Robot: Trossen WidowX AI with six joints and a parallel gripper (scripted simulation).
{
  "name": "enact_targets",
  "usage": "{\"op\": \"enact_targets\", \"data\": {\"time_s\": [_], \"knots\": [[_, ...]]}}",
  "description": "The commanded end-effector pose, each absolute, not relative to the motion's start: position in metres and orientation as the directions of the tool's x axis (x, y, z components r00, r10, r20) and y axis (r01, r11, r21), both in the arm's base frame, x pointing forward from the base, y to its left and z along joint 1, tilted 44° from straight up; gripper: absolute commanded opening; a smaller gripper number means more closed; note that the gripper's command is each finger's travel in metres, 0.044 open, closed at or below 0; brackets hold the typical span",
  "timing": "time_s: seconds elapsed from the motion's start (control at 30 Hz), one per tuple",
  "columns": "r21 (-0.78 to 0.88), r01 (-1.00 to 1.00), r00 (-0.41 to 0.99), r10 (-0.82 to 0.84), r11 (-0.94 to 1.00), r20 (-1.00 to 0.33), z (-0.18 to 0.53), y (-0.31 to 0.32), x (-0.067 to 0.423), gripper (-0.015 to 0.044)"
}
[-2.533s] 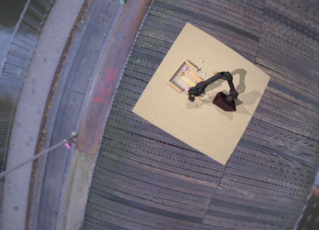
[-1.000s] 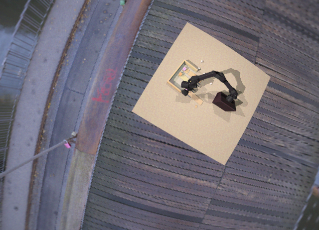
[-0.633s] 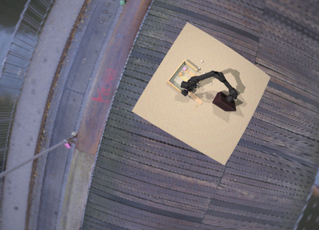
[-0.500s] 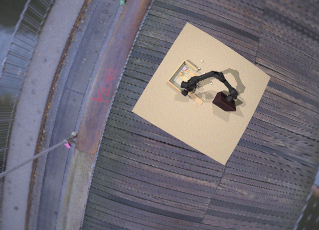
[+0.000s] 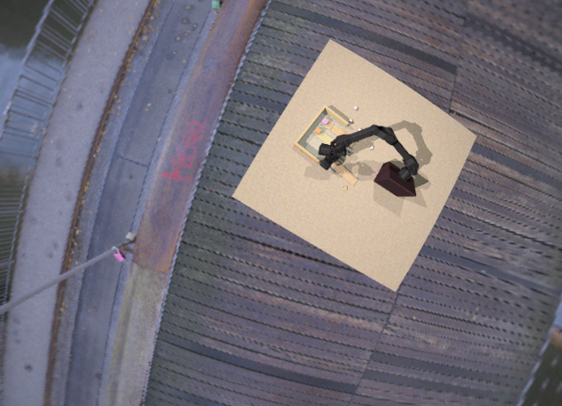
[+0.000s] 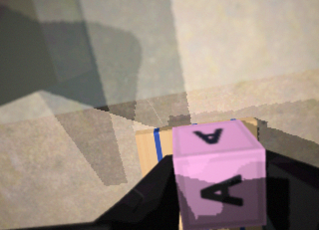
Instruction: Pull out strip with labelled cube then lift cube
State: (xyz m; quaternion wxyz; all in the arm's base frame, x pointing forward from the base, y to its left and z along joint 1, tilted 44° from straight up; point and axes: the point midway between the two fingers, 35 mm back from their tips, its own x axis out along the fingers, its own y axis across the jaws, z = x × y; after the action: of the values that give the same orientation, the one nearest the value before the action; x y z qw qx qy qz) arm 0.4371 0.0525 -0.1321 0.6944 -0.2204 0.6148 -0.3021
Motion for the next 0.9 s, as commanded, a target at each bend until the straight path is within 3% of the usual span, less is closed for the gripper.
{"op": "enact_targets", "data": {"time_s": [0.0, 0.87], "knots": [[-0.676, 0.15, 0.062, -0.689, 0.721, -0.722, -0.127, 0.056, 0.431, 0.0], [-0.679, 0.144, 0.06, -0.691, 0.72, -0.72, -0.091, 0.065, 0.361, 0.0]]}}
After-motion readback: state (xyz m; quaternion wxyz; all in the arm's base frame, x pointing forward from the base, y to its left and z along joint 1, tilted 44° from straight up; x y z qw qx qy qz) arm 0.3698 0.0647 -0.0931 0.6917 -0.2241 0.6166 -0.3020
